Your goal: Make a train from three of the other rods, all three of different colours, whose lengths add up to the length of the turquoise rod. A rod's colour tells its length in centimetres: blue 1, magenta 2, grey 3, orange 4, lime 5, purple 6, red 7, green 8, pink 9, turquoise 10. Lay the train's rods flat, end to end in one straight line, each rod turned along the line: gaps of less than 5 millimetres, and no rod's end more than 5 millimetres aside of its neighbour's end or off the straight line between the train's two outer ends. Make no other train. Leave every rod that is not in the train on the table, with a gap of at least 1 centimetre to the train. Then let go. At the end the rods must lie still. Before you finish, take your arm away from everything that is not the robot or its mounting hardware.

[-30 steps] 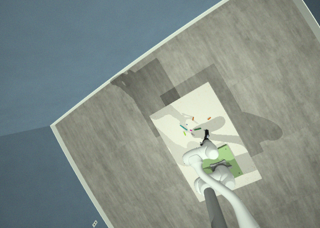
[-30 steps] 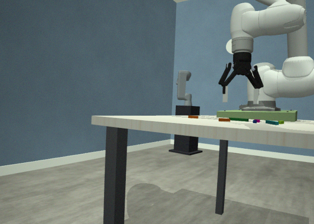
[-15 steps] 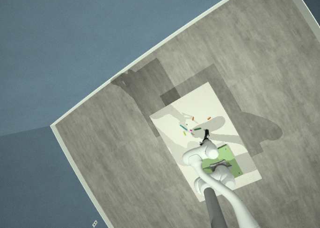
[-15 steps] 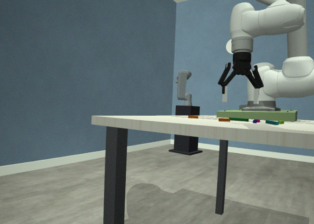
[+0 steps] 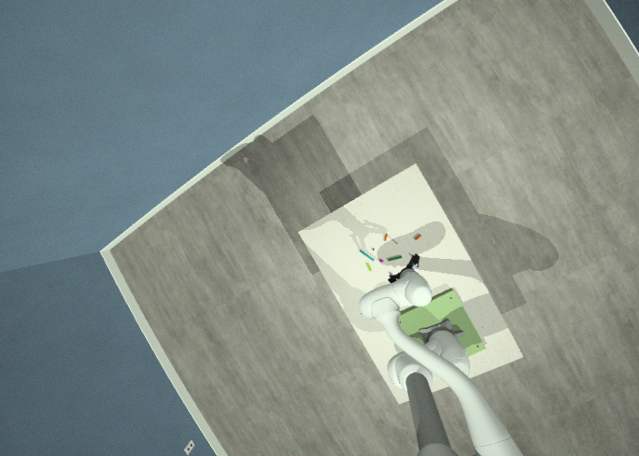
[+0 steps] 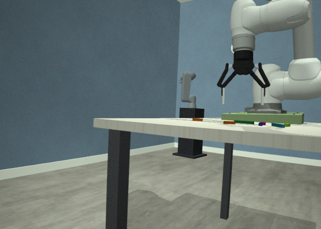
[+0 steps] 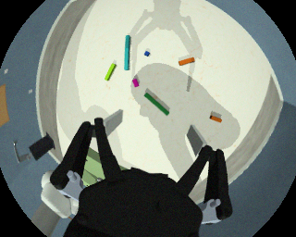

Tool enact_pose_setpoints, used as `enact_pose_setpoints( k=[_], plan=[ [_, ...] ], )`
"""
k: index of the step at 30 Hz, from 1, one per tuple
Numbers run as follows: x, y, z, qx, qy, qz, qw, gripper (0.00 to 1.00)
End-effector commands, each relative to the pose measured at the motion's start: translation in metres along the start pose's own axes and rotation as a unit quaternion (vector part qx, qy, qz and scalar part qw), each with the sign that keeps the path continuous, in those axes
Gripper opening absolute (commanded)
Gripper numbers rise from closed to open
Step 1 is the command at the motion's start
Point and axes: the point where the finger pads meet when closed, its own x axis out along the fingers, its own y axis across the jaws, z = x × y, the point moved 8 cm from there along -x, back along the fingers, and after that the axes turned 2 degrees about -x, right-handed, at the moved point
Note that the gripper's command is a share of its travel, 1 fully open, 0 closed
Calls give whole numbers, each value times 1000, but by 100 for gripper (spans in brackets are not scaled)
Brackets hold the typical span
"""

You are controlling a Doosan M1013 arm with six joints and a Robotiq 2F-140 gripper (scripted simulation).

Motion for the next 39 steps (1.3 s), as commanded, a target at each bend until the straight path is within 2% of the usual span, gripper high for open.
enact_pose_setpoints(
  k=[1, 6, 39],
  plan=[
    [1, 3, -13, 65, -5, 8, 998, 100],
    [2, 7, -26, 134, -5, 9, 991, 100],
    [2, 7, -26, 135, -5, 9, 991, 100]
  ],
)
